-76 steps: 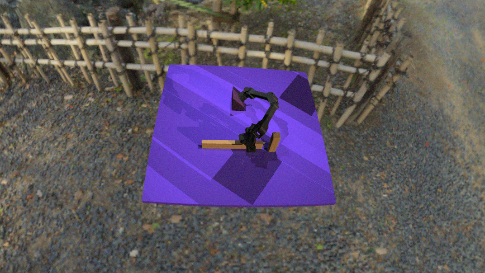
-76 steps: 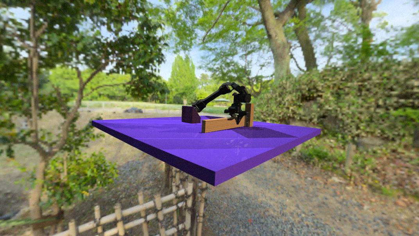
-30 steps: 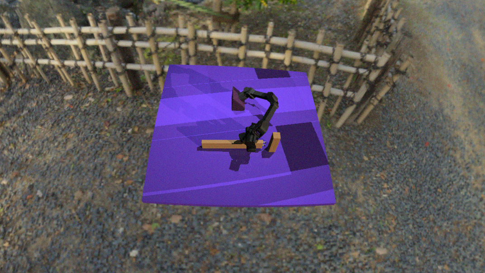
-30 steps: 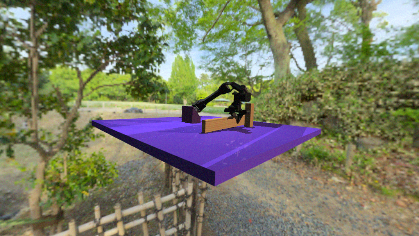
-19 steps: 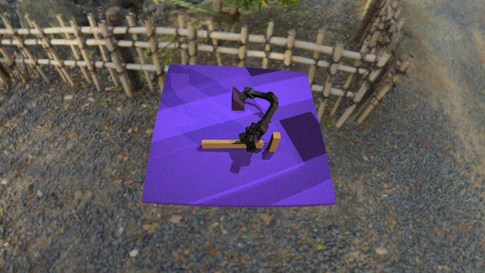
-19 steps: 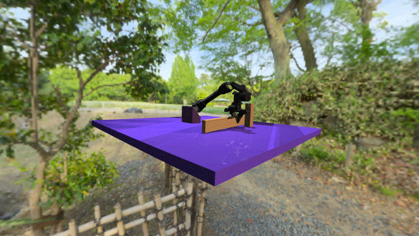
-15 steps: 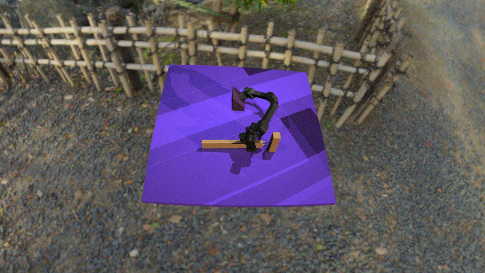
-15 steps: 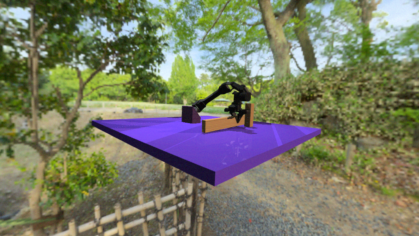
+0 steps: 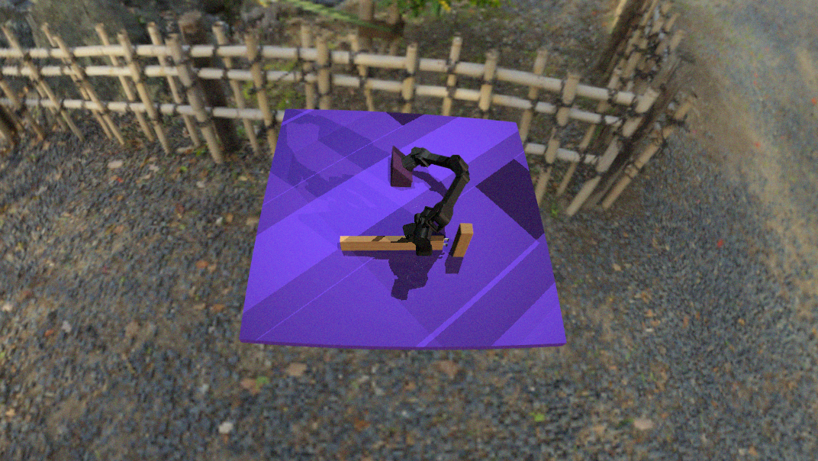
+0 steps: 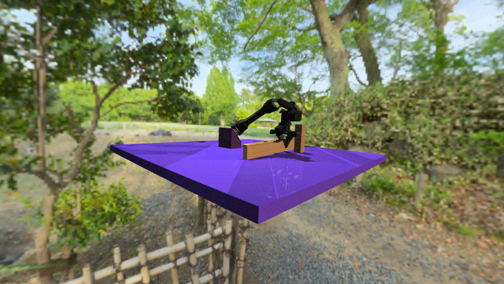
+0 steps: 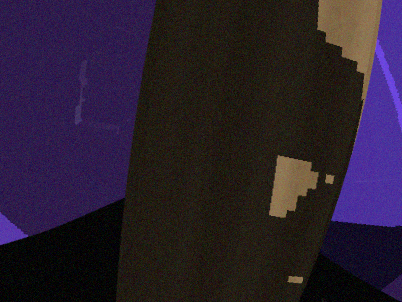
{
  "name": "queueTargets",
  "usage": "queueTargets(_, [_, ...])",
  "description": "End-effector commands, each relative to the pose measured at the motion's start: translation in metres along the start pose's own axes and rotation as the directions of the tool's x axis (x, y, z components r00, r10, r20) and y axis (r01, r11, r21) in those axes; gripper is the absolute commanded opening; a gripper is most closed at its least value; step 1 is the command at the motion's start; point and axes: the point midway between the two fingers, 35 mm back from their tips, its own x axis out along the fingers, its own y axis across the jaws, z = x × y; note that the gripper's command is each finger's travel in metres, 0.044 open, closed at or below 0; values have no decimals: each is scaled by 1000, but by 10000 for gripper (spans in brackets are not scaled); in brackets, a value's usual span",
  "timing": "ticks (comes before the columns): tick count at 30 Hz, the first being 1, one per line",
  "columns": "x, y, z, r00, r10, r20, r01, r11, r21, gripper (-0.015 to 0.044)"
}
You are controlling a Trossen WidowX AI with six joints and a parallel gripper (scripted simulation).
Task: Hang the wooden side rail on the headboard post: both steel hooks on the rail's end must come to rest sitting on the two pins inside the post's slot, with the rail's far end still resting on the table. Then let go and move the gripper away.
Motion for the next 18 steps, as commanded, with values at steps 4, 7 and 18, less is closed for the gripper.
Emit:
queueTargets(4, [-9, 2, 3, 1000, 17, 9, -17, 1000, -5, 0])
queueTargets(7, [-9, 2, 3, 1000, 17, 9, -17, 1000, -5, 0])
queueTargets(18, [-11, 2, 3, 1000, 17, 9, -17, 1000, -5, 0])
